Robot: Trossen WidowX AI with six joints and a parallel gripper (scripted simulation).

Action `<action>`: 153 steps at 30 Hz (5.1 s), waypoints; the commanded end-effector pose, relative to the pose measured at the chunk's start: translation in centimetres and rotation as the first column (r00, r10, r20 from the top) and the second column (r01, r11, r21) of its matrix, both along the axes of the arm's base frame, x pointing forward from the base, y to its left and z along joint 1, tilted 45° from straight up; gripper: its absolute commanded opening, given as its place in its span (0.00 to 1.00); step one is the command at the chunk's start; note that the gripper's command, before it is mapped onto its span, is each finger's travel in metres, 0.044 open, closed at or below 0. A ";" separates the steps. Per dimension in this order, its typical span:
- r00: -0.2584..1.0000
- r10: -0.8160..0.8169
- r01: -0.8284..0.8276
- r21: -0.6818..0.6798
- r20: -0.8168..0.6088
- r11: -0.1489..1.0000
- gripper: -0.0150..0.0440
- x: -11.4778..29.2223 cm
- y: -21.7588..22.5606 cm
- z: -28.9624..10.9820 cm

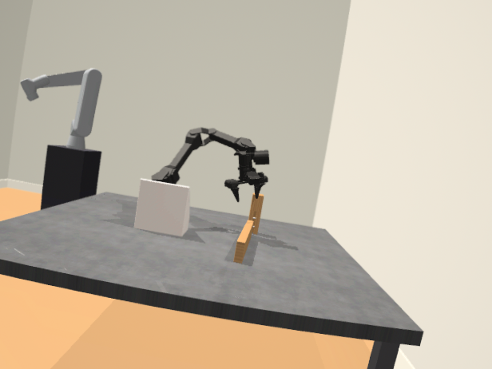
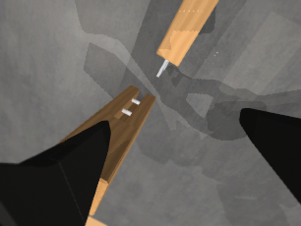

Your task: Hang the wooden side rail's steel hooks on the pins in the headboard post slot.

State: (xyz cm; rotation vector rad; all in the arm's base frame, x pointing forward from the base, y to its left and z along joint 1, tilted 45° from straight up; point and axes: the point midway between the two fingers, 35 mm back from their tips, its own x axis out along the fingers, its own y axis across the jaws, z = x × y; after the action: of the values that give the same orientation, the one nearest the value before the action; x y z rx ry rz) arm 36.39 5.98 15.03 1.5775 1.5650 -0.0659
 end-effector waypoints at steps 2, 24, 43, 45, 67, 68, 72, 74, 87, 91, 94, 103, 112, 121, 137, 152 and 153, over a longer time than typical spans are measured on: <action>0.589 -0.351 0.473 -0.042 -0.728 0.880 1.00 0.3 0.9 1.2; 0.582 -0.353 0.477 -0.044 -0.733 0.878 1.00 0.3 0.9 1.2; 0.795 -0.265 0.231 -0.132 -0.546 0.964 1.00 3.2 -6.0 -7.9; 0.809 -0.247 0.204 -0.139 -0.533 0.969 1.00 3.2 -6.6 -8.7; 0.810 -0.246 0.204 -0.136 -0.533 0.969 1.00 3.2 -3.0 -12.2; 0.810 -0.246 0.204 -0.136 -0.533 0.969 1.00 3.2 -3.0 -12.2; 0.810 -0.246 0.205 -0.137 -0.533 0.969 1.00 3.2 -2.7 -12.5; 0.810 -0.246 0.205 -0.137 -0.533 0.969 1.00 3.3 -2.5 -12.7; 0.810 -0.246 0.205 -0.137 -0.532 0.969 1.00 3.4 -1.0 -14.2; 0.810 -0.246 0.205 -0.136 -0.533 0.969 1.00 3.4 -0.6 -14.7; 0.810 -0.246 0.205 -0.136 -0.533 0.969 1.00 3.4 -0.2 -15.0; 0.810 -0.245 0.205 -0.135 -0.533 0.969 1.00 3.3 0.8 -16.0; 0.810 -0.244 0.204 -0.133 -0.534 0.970 1.00 3.2 1.8 -16.9; 0.810 -0.244 0.204 -0.133 -0.534 0.970 0.69 3.2 1.8 -16.9; 0.810 -0.244 0.204 -0.133 -0.534 0.970 0.25 3.2 1.8 -16.9; 0.853 -0.194 0.154 -0.122 -0.484 0.980 0.25 3.8 1.7 -16.8; 0.854 -0.193 0.153 -0.122 -0.482 0.981 0.25 3.9 1.7 -16.8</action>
State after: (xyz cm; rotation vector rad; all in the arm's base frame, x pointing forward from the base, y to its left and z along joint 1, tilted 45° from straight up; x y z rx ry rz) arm 39.86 7.60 -1.88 1.7412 1.7676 -0.7144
